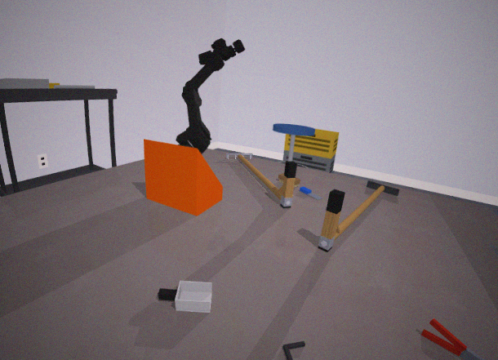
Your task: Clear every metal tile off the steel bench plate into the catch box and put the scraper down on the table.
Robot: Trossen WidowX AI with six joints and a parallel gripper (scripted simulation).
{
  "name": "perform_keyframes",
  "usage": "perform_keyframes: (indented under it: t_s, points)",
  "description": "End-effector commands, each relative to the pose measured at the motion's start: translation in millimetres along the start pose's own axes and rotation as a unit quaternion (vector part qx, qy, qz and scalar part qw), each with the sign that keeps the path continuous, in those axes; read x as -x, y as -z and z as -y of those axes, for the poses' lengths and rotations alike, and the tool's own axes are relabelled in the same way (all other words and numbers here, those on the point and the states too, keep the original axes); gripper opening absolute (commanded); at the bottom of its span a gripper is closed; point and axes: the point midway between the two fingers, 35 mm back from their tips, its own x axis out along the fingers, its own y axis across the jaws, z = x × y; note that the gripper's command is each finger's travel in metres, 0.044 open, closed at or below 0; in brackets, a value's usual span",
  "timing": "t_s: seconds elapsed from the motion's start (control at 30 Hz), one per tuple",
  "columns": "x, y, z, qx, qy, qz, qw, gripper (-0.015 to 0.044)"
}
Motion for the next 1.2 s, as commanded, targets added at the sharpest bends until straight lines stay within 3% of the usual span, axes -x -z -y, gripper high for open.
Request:
perform_keyframes:
  t_s: [0.0,1.17]
  points:
    - [-1,6,21,-0.001,0.018,-0.008,1.0,0.0]
    - [14,54,163,-0.009,0.153,-0.081,0.985,0.0]
